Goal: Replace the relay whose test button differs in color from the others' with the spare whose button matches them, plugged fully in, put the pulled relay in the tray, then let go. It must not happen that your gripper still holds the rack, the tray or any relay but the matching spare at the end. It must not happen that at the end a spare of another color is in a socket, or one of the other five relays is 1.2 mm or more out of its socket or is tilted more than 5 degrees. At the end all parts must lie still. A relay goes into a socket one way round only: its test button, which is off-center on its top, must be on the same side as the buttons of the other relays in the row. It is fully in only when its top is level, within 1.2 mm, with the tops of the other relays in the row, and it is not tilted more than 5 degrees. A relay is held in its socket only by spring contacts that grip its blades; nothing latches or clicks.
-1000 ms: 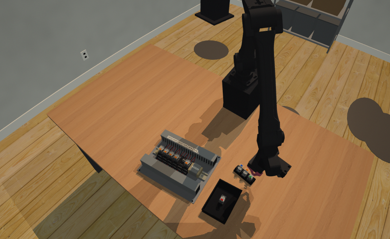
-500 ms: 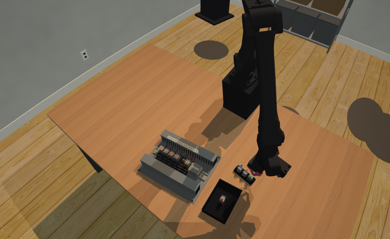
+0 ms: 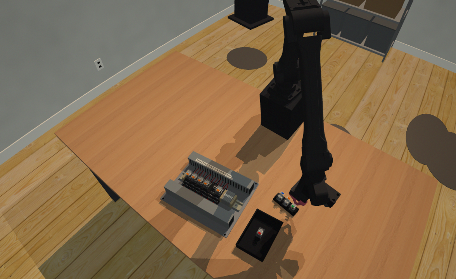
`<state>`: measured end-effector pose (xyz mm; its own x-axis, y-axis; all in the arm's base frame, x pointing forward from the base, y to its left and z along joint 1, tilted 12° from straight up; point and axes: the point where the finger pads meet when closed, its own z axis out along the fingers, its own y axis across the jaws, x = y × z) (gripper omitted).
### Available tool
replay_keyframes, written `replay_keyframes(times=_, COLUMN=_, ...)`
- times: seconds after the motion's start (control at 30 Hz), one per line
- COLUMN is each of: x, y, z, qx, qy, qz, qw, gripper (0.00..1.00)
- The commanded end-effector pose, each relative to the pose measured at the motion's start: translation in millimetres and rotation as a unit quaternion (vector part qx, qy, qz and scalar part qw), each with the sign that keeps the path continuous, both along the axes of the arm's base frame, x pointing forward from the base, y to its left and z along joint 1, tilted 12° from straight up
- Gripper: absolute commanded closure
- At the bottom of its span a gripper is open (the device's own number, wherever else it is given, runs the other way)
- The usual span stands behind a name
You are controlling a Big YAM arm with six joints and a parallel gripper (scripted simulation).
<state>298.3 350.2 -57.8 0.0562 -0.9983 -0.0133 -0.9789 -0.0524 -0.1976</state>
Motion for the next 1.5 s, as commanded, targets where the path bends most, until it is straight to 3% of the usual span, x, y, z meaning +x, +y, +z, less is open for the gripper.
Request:
replay_keyframes(times=0.0, x=12.2, y=14, z=17, qx=0.021, qy=-0.015, qz=0.003, qw=1.0, gripper=0.41)
replay_keyframes(times=1.03, x=12.2, y=13, z=17, qx=0.021, qy=-0.015, qz=0.003, qw=1.0, gripper=0.41)
replay_keyframes(times=1.47, x=16.5, y=-38, z=-1, qx=0.019, qy=-0.014, qz=0.001, qw=1.0, gripper=0.41)
